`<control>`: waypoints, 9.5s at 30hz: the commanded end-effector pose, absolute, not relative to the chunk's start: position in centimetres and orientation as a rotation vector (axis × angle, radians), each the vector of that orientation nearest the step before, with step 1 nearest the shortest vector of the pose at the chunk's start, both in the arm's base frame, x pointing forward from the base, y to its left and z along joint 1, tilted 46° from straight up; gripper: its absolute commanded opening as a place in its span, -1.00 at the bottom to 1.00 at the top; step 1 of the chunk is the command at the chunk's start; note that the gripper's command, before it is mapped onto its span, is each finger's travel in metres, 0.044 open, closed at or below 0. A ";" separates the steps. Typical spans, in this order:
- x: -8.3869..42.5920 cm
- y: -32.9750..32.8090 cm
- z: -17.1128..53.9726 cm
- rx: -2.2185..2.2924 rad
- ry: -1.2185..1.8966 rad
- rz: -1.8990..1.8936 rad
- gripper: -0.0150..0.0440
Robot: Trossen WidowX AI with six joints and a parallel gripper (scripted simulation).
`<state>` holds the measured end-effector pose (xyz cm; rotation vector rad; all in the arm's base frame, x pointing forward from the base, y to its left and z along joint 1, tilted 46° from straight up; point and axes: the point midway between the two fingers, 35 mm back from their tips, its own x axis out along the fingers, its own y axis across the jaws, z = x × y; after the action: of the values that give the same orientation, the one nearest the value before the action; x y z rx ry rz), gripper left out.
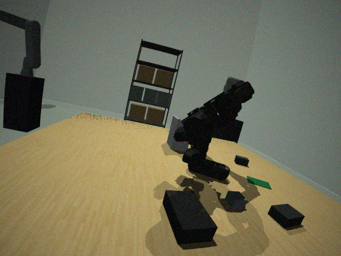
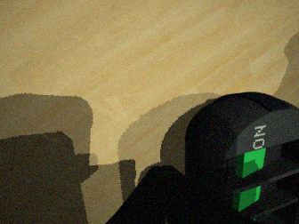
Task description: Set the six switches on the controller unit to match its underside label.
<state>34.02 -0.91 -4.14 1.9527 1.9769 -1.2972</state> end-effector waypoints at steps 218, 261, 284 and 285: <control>30.9 0.8 2.9 2.174 1.602 -1.290 -0.49; 32.5 7.2 5.6 2.179 1.608 -1.288 -0.49; 32.5 7.7 5.1 2.180 1.608 -1.287 -0.49; 32.5 7.7 5.1 2.180 1.608 -1.287 -0.49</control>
<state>32.63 7.59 5.14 2.1748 1.6043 -1.2787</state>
